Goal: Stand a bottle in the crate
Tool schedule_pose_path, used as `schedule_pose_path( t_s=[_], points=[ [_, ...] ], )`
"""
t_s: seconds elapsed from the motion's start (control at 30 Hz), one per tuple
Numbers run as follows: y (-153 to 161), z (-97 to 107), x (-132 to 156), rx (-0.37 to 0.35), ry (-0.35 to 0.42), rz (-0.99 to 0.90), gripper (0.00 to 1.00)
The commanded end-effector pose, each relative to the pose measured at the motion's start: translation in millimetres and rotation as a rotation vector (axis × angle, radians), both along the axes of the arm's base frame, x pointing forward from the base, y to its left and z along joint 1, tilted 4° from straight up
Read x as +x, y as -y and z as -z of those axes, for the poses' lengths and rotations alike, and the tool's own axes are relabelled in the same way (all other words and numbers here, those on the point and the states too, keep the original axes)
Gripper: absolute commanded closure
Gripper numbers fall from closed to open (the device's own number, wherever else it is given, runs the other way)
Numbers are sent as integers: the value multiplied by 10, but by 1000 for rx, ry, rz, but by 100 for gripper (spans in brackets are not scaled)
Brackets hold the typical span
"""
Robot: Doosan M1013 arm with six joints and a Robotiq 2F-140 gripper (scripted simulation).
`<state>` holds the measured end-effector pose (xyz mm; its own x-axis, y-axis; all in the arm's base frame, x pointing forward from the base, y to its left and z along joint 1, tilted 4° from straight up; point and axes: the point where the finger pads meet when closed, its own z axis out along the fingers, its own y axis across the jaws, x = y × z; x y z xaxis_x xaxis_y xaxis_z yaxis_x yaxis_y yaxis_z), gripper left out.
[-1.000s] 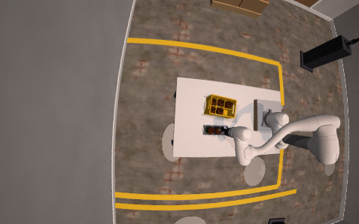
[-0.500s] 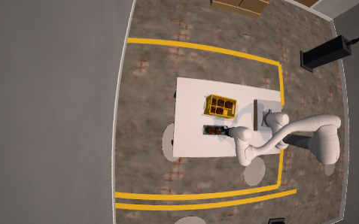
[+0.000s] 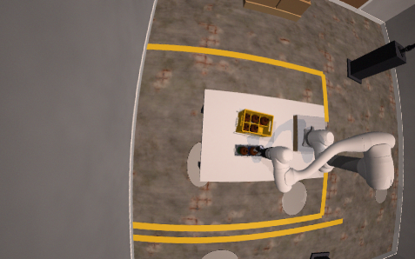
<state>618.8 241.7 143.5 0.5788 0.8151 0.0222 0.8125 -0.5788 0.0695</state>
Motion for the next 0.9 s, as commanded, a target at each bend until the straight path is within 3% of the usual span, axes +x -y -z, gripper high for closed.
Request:
schedule_pose_path(
  t_s=[0.0,0.87],
  points=[
    [-1,-52,-7,0,0,0,100],
    [-5,-200,-25,0,0,0,100]
  ],
)
